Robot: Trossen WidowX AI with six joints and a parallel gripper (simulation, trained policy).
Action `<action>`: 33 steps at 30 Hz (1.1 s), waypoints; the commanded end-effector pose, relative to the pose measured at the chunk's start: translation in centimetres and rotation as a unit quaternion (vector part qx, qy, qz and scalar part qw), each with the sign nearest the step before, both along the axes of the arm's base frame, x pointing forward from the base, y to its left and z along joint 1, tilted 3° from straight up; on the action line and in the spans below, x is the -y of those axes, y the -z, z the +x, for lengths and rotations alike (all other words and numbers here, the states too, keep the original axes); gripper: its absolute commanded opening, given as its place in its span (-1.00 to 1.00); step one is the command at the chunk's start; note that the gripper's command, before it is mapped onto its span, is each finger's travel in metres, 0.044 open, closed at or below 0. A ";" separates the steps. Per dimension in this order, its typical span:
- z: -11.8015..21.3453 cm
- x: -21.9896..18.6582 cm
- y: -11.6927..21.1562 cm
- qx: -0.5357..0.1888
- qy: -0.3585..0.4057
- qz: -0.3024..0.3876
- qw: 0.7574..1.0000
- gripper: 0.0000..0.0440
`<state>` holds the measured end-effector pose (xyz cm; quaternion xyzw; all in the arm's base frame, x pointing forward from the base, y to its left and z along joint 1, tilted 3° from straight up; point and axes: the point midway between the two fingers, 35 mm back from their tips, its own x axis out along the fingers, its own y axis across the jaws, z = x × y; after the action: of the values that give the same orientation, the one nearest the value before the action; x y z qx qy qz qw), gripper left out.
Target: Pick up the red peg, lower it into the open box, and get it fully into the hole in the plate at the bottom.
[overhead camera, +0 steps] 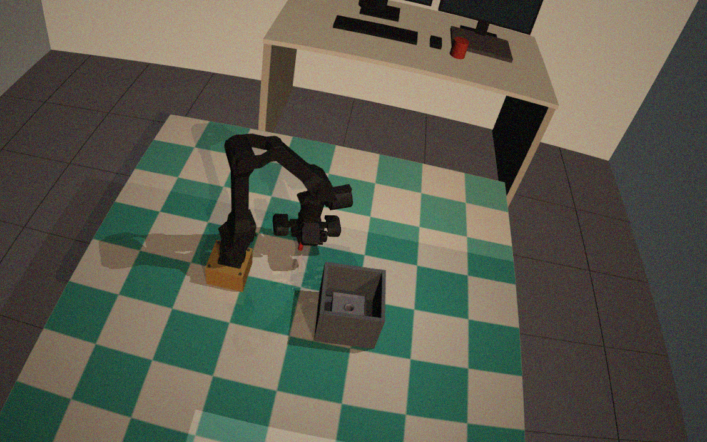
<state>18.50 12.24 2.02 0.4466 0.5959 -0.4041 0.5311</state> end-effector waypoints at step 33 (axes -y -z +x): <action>5.6 4.4 -14.6 0.169 -0.001 0.022 0.985 -1.00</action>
<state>23.69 8.93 15.46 0.5203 0.5195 -0.3082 0.6037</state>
